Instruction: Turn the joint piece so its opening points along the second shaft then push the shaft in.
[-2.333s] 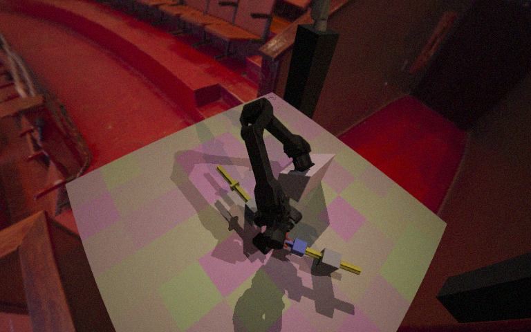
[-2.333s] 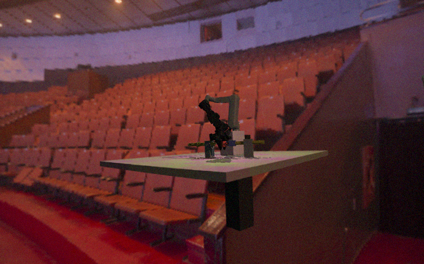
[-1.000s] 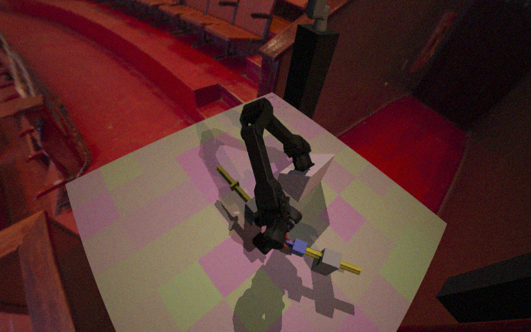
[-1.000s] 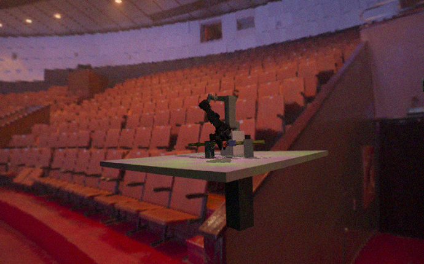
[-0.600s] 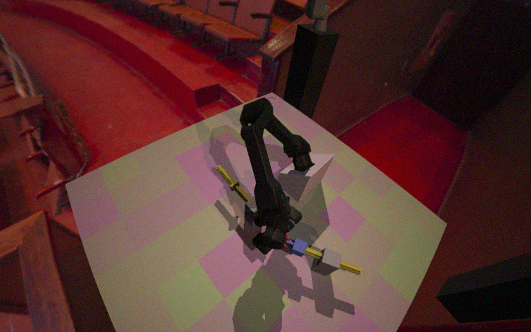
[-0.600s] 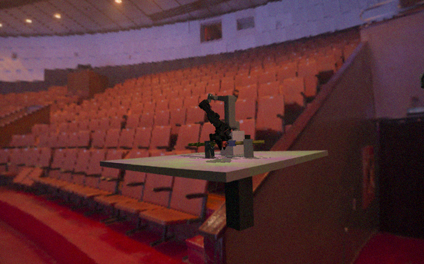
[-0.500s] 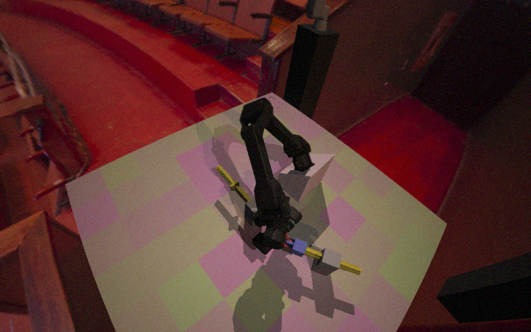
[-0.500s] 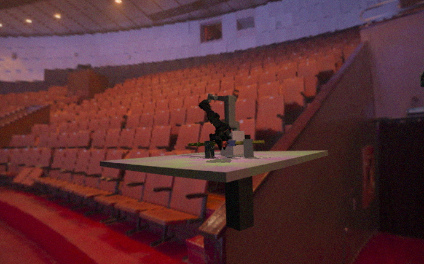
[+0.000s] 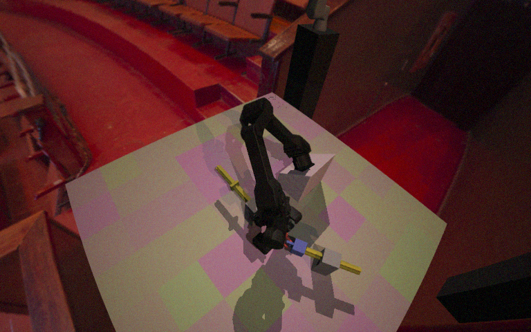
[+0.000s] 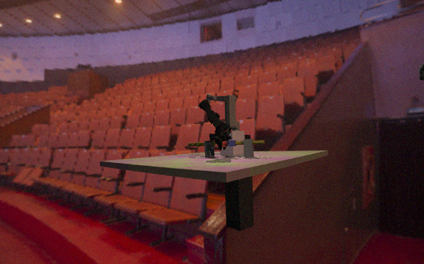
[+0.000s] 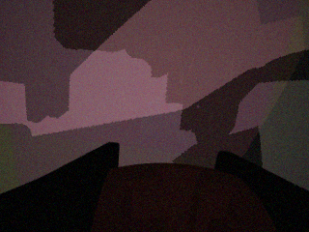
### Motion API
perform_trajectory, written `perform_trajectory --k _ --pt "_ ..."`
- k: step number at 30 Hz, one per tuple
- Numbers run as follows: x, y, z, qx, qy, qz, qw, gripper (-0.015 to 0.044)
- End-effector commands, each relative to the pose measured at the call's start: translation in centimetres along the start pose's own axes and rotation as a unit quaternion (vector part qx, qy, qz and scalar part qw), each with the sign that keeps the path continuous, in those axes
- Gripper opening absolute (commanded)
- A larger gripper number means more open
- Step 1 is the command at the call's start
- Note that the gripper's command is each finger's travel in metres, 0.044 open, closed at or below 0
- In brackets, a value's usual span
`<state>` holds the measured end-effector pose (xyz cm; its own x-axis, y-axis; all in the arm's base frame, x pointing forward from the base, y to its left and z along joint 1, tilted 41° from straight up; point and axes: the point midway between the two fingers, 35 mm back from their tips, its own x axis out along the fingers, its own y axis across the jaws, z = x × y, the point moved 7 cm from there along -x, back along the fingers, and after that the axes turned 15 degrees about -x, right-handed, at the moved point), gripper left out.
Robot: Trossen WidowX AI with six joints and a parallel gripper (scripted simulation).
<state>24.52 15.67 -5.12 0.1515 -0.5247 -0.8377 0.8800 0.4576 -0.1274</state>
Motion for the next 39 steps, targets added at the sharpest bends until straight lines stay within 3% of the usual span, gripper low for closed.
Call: perform_trajectory --k 1,7,13,26,39 --pt "0.0 0.0 0.0 0.0 0.0 0.0 1.0 0.0156" --pt "0.0 0.0 0.0 0.0 0.0 0.0 1.0 0.0147" --pt "0.0 0.0 0.0 0.0 0.0 0.0 1.0 0.0" --pt "-0.51 -0.08 -0.86 0.03 -0.053 -0.013 0.998 0.0" --pt "-0.5 -0.07 -0.81 0.031 -0.053 -0.013 0.998 0.0"
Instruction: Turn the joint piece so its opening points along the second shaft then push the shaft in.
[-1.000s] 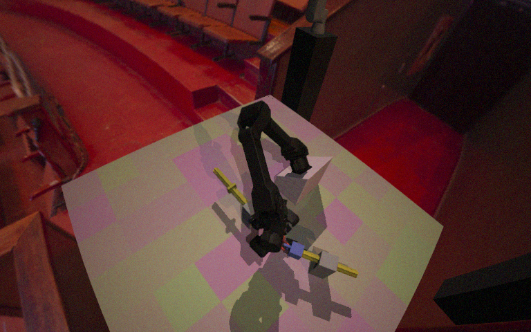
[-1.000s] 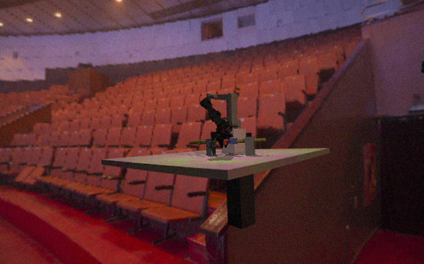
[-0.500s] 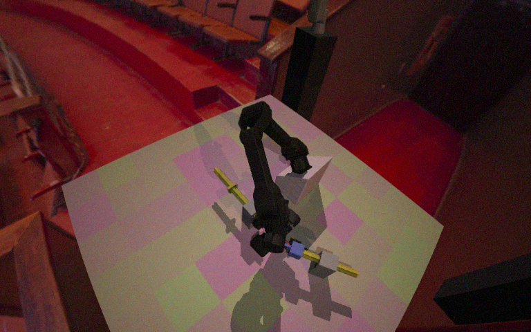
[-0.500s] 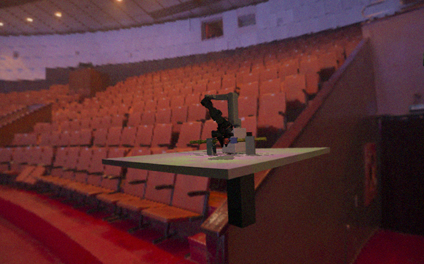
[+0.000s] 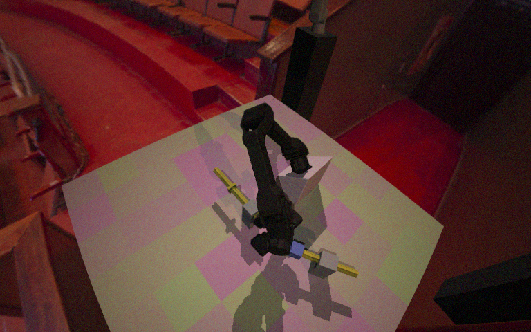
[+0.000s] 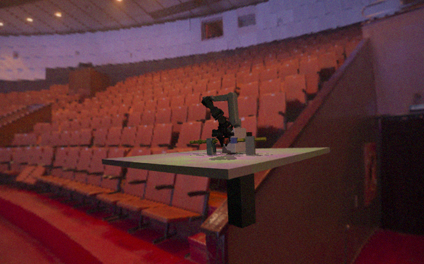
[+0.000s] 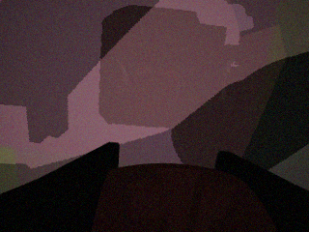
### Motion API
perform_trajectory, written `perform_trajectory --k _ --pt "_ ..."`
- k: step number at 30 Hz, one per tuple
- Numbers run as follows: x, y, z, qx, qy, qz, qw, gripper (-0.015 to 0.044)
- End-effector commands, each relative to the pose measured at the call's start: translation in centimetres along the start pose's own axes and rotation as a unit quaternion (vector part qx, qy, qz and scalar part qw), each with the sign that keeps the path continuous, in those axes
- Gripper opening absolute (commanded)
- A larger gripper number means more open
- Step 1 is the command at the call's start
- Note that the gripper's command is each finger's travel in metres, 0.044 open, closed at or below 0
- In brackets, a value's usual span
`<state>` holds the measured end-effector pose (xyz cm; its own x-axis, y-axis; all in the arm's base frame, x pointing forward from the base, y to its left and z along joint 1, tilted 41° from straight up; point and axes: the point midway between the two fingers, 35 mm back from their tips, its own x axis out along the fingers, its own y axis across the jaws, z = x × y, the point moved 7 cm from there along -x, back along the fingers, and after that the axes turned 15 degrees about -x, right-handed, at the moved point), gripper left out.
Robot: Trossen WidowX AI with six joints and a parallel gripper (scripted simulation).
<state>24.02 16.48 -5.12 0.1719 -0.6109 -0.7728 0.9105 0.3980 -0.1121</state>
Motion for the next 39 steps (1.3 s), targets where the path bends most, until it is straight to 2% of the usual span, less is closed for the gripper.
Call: perform_trajectory --k 1,8,13,16,27,39 --pt "0.0 0.0 0.0 0.0 0.0 0.0 1.0 0.0" --pt "0.0 0.0 0.0 0.0 0.0 0.0 1.0 0.0" --pt "0.0 0.0 0.0 0.0 0.0 0.0 1.0 0.0131" --pt "0.0 0.0 0.0 0.0 0.0 0.0 1.0 0.0147" --pt "0.0 0.0 0.0 0.0 0.0 0.0 1.0 0.0436" --pt "0.0 0.0 0.0 0.0 0.0 0.0 1.0 0.044"
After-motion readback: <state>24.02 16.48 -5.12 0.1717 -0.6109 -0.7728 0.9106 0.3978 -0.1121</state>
